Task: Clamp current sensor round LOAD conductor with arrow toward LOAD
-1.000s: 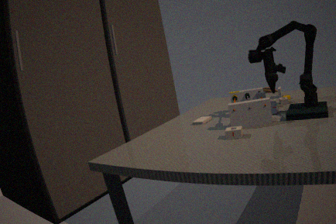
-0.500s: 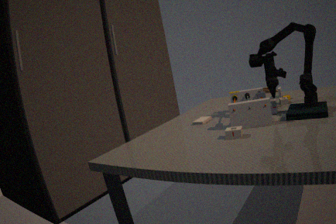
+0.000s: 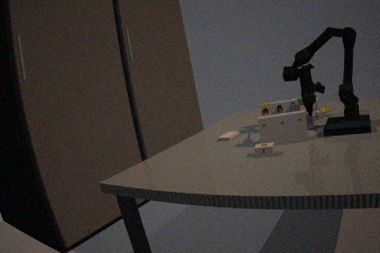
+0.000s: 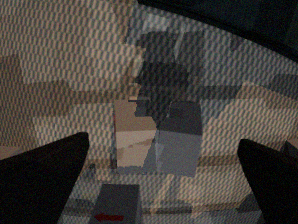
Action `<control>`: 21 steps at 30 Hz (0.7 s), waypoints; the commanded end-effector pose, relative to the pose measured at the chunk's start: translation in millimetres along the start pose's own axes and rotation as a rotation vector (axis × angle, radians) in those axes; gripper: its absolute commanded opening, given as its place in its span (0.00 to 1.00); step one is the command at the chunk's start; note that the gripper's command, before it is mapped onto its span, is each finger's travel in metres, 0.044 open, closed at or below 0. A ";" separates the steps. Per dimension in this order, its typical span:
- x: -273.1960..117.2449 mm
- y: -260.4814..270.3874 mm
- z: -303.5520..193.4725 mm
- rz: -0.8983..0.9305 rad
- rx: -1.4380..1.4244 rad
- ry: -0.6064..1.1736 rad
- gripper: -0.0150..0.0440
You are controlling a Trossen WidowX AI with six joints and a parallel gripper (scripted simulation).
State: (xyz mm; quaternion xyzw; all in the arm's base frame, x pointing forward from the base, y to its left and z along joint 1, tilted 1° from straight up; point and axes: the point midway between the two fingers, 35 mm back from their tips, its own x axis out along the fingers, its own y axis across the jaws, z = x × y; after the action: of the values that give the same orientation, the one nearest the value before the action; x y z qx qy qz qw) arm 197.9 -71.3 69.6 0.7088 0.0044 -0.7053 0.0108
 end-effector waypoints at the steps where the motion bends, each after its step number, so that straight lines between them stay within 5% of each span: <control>1: 6.9 -0.6 0.7 -0.004 0.003 -0.003 1.00; 8: 3.1 -0.2 0.4 0.000 0.000 -0.001 0.73; 21: 2.3 -0.1 0.2 0.000 0.000 -0.001 0.55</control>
State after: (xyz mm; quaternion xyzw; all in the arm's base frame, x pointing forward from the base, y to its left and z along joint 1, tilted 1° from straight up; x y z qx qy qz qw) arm 197.7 -71.4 66.3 0.7086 0.0040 -0.7055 0.0111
